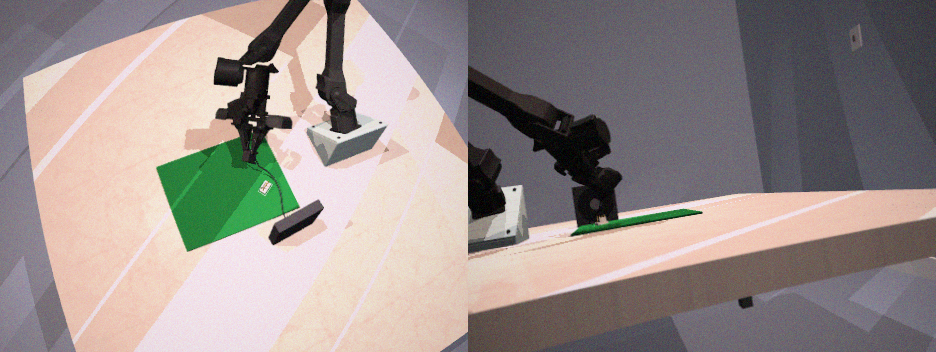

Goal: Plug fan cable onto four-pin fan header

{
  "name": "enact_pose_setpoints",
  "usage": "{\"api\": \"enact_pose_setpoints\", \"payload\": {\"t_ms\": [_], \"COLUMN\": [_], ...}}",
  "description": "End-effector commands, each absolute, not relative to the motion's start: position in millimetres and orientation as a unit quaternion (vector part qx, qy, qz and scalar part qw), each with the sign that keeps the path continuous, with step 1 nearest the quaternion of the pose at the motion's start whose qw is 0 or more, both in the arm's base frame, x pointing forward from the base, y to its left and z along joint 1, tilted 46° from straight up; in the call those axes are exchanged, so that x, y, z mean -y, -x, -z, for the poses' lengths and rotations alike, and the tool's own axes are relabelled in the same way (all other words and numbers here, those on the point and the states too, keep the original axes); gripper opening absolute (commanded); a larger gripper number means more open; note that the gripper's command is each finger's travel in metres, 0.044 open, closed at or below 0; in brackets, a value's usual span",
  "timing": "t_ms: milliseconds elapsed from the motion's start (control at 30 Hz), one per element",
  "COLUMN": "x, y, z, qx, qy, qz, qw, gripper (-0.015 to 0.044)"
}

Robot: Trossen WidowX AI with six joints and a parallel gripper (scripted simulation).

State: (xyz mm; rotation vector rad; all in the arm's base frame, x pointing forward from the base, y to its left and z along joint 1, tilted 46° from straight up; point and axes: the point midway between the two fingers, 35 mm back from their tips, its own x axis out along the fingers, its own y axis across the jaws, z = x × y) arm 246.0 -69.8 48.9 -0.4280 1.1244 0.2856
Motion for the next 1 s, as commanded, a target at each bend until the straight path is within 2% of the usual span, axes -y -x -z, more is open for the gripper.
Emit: {"api": "enact_pose_setpoints", "payload": {"t_ms": [0,967], "x": [70.3,75.9], "y": [-246.8,-240.1], "z": [-52.0,-77.3], "qx": [-0.49,-0.269], "qy": [0.213,0.339], "qz": [-0.145,-0.16], "qw": [0.833,0.887], "gripper": [0.0,0.0]}}
